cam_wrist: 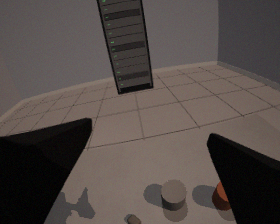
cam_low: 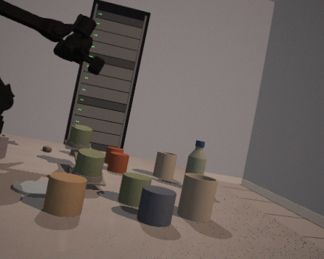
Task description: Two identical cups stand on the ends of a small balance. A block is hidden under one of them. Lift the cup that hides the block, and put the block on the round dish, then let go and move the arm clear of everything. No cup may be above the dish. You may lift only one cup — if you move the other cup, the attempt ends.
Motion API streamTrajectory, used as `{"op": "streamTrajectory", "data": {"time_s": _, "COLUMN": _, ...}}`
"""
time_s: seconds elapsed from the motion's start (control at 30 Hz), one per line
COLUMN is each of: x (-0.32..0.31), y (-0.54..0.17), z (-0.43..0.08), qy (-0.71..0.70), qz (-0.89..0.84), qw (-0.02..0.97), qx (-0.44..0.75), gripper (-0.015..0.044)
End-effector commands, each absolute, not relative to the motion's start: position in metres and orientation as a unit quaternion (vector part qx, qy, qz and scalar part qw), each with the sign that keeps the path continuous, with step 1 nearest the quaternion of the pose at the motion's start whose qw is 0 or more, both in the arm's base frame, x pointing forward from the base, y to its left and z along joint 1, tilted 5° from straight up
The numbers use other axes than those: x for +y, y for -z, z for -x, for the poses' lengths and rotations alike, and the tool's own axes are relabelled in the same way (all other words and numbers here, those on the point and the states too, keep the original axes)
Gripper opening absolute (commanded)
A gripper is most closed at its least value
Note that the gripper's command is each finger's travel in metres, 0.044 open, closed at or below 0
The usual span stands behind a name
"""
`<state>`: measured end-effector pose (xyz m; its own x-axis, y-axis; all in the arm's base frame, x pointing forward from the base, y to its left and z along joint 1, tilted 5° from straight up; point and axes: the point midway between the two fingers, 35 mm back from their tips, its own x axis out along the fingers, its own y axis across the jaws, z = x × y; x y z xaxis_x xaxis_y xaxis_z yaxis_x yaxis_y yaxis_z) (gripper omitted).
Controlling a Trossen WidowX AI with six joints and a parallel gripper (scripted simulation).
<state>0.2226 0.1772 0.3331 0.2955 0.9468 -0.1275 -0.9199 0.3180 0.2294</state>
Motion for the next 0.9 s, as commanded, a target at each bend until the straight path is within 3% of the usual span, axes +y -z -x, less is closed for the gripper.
{"op": "streamTrajectory", "data": {"time_s": 0.0, "x": 0.147, "y": -0.319, "z": -0.237, "qy": -0.524, "qz": -0.043, "qw": 0.84, "qx": 0.132, "gripper": 0.044}}
{"op": "streamTrajectory", "data": {"time_s": 0.43, "x": 0.046, "y": -0.274, "z": -0.25, "qy": -0.334, "qz": -0.008, "qw": 0.923, "qx": 0.19, "gripper": 0.044}}
{"op": "streamTrajectory", "data": {"time_s": 0.87, "x": -0.043, "y": -0.226, "z": -0.208, "qy": -0.144, "qz": 0.003, "qw": 0.948, "qx": 0.282, "gripper": 0.044}}
